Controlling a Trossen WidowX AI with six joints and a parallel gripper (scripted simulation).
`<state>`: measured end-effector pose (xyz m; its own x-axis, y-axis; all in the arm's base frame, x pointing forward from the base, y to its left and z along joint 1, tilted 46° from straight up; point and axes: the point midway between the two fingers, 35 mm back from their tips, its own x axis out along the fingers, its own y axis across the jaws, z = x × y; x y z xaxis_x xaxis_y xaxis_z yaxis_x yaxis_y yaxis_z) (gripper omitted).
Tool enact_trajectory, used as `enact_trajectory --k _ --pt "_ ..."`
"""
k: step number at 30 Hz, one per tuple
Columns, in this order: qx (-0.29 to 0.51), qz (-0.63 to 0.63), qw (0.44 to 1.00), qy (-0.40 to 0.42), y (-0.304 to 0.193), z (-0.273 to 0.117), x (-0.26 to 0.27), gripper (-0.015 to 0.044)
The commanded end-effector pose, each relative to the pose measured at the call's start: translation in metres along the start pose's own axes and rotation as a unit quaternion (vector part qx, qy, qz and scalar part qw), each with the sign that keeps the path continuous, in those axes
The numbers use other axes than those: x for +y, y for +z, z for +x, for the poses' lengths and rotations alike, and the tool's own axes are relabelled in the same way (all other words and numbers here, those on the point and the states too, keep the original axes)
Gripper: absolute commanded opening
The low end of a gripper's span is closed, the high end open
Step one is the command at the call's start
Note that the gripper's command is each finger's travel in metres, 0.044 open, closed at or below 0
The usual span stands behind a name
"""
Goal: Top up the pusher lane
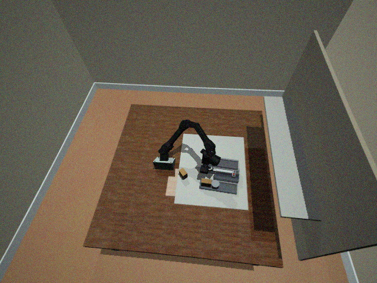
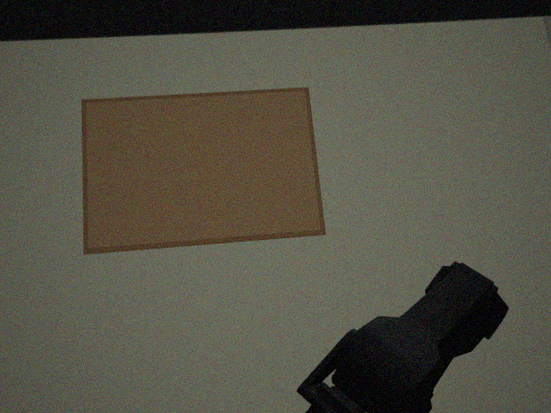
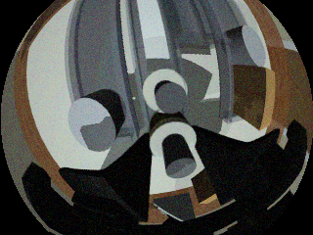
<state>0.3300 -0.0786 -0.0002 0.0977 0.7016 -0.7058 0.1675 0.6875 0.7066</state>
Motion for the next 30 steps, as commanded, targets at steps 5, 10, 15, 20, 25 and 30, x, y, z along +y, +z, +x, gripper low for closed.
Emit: enact_trajectory --k 5,10,15,20,25,30 --pt "-0.011 -0.004 1.0 0.001 0.0108 -0.0034 0.0004 0.0" --pt "-0.011 -0.004 1.0 0.001 0.0128 -0.0046 0.0005 0.0" --pt "-0.011 -0.004 1.0 0.001 0.0134 -0.0049 0.0005 0.0" --pt "-0.011 -0.004 1.0 0.001 0.0134 -0.0049 0.0005 0.0" --pt "-0.011 -0.004 1.0 0.001 0.0134 -0.0049 0.0005 0.0" --pt "-0.011 -0.004 1.0 0.001 0.0134 -0.0049 0.0005 0.0"
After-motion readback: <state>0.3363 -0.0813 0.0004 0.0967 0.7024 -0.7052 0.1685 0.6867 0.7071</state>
